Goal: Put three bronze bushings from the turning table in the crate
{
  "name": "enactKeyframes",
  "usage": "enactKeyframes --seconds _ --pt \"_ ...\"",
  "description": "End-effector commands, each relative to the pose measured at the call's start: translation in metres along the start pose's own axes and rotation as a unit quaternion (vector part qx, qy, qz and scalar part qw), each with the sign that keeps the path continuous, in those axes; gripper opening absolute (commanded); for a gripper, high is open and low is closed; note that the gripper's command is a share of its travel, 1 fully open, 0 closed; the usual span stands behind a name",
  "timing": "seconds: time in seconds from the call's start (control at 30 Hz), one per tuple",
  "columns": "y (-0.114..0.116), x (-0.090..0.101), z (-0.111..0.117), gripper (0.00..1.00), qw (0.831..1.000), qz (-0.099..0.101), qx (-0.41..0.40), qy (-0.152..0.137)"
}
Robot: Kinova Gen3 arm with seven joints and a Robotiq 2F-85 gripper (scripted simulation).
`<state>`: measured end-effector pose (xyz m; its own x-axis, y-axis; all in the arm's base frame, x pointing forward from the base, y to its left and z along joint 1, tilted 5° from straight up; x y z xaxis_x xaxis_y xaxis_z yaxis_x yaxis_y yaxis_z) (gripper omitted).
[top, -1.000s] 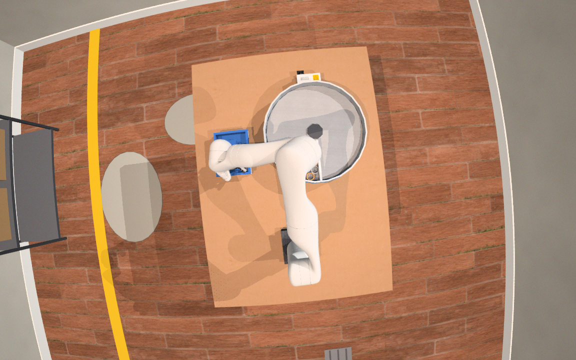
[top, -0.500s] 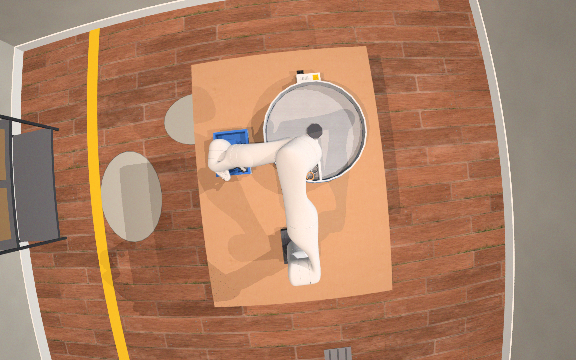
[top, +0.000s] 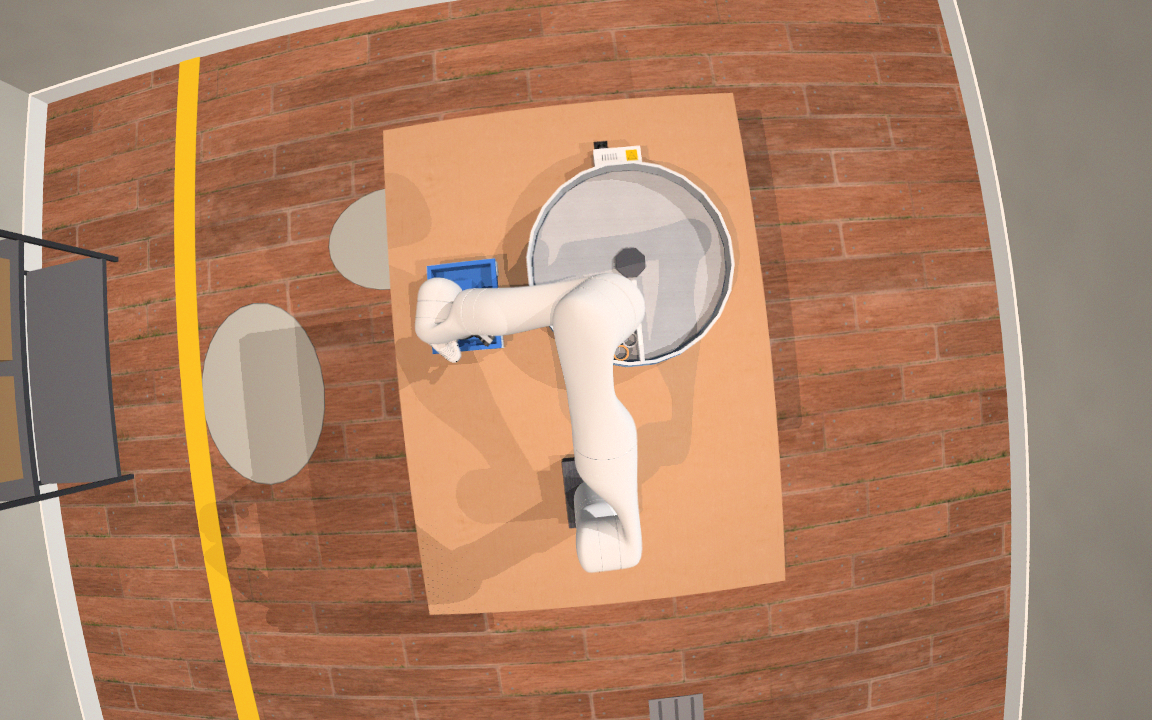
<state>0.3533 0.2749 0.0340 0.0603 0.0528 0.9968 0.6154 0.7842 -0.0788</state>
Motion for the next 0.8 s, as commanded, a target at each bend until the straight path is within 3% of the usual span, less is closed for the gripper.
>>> enactKeyframes --seconds 0.0,0.77 --pt "0.0005 0.0011 -0.0004 0.16 1.0 -0.001 0.0 -0.001" --pt "0.0006 0.006 -0.0003 0.16 1.0 -0.001 0.0 -0.001"
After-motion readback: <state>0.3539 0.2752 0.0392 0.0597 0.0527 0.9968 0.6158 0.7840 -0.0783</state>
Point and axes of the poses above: the point where the finger pads meet when closed, its own x axis back along the fingers, its own y axis across the jaws, z = x × y, the point moved 6 cm from there along x, back along the fingers, and after that the axes turned 2 degrees about -x, right-handed, at the moved point
